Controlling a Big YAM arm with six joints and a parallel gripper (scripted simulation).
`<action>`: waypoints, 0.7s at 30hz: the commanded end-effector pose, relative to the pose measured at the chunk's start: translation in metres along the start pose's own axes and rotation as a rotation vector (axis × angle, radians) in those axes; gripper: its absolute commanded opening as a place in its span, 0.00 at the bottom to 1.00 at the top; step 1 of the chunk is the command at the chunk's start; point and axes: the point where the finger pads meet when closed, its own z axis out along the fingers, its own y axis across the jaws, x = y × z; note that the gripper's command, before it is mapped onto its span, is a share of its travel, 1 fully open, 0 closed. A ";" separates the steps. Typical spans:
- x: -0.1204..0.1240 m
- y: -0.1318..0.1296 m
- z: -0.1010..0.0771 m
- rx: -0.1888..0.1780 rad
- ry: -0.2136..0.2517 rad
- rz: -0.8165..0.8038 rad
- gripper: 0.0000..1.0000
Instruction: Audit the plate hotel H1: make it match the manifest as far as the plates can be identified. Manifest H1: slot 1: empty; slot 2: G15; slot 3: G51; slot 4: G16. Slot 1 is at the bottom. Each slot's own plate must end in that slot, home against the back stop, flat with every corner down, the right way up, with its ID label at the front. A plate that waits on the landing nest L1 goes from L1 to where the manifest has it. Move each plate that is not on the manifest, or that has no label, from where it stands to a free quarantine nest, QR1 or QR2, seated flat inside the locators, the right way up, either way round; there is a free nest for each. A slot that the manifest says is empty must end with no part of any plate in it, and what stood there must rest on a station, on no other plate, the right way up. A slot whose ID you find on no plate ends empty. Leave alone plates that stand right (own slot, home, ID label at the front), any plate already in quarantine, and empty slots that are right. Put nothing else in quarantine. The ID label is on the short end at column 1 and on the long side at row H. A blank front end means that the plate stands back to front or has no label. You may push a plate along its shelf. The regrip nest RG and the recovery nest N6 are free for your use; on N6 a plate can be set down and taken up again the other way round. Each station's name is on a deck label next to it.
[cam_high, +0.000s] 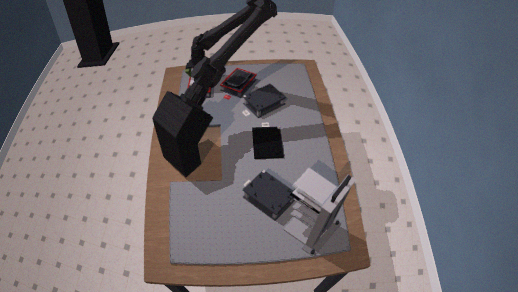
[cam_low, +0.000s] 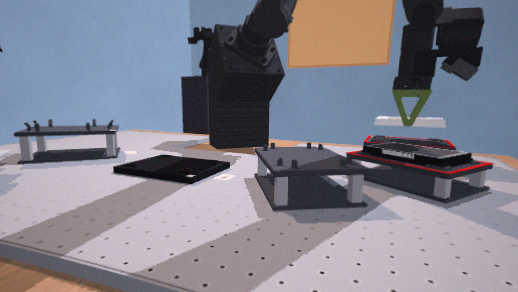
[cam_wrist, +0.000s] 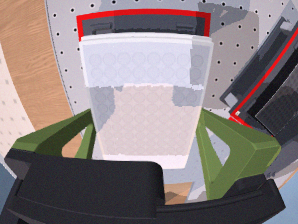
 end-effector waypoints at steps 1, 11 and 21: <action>-0.002 0.004 0.002 -0.007 -0.008 -0.018 0.86; -0.001 0.002 0.009 -0.002 -0.003 -0.015 0.86; -0.004 -0.004 0.010 0.002 -0.010 -0.002 0.86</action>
